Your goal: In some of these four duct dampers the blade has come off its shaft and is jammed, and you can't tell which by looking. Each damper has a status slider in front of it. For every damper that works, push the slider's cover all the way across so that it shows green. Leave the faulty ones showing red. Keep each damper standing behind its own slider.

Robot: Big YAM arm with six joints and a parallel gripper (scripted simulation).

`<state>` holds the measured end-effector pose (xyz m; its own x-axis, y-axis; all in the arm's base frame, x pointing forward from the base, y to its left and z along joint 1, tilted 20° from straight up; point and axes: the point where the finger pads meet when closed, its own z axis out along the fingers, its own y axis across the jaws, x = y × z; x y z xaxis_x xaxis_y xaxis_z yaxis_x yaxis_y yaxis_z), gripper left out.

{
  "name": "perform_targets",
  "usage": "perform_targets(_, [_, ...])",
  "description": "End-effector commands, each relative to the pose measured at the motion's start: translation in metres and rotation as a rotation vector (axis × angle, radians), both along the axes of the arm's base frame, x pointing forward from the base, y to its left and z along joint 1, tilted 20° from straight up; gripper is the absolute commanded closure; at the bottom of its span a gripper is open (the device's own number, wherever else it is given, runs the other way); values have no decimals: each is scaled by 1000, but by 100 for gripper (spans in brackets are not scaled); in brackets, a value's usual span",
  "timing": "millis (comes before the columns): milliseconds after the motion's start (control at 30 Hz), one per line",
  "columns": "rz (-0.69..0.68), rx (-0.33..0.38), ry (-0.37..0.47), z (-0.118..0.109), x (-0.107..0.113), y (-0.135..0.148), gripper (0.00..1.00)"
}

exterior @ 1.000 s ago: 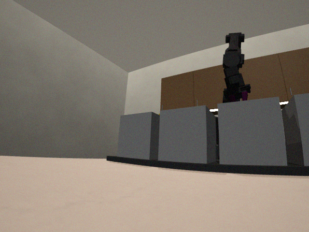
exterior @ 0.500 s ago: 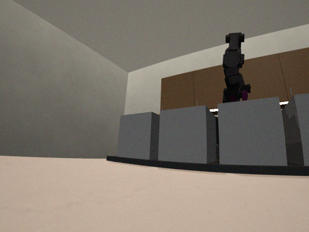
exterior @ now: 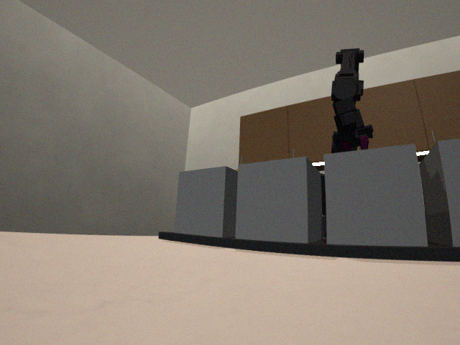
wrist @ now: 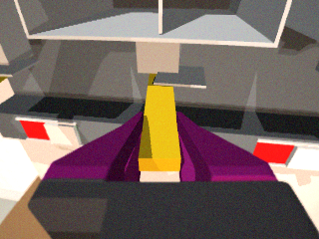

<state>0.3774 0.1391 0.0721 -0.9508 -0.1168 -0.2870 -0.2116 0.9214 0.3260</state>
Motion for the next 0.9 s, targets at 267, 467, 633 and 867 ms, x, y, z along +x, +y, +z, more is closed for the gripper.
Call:
perform_targets(267, [7, 36, 4, -7, 3, -8, 83])
perform_targets(467, [17, 69, 8, -8, 4, -11, 83])
perform_targets(633, [28, 108, 12, -9, 5, -15, 83])
perform_targets(867, [40, 148, 15, -10, 7, -18, 83])
